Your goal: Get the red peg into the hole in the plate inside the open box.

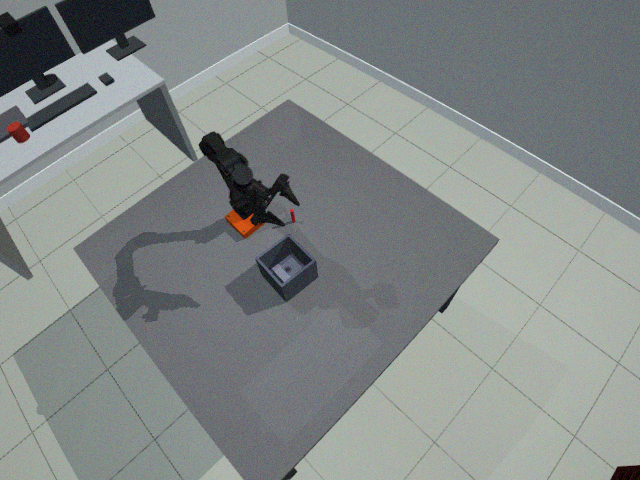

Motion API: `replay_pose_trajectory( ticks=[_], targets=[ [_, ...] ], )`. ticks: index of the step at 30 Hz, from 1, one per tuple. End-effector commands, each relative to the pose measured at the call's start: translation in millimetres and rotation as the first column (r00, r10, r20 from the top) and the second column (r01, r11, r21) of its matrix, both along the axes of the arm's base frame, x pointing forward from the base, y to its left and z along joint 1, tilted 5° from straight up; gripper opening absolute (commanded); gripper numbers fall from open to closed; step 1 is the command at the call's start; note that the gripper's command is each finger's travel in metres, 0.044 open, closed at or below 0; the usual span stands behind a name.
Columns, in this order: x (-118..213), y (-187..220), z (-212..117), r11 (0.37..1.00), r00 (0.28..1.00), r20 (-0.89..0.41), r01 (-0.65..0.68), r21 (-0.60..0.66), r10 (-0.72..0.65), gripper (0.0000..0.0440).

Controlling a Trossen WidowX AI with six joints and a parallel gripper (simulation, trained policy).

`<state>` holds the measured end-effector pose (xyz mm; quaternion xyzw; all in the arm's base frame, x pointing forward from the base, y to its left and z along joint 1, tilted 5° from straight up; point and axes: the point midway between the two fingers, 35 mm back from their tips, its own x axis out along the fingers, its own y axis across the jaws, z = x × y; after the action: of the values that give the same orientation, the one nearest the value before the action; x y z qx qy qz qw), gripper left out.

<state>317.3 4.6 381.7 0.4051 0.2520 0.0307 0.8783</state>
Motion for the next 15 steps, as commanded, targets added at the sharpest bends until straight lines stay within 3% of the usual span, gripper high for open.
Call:
replay_pose_trajectory(
  ticks=[1, 8, 15],
  targets=[
    [-3, 14, -25, 0.998, 0.994, -0.109, -0.009, 0.063, 0.016, 0.0440],
    [-18, 44, -68, 0.986, 0.946, -0.316, -0.016, 0.167, 0.069, 0.0440],
    [-40, 72, -109, 0.972, 0.848, -0.518, 0.010, 0.234, 0.116, 0.0440]
  ],
)
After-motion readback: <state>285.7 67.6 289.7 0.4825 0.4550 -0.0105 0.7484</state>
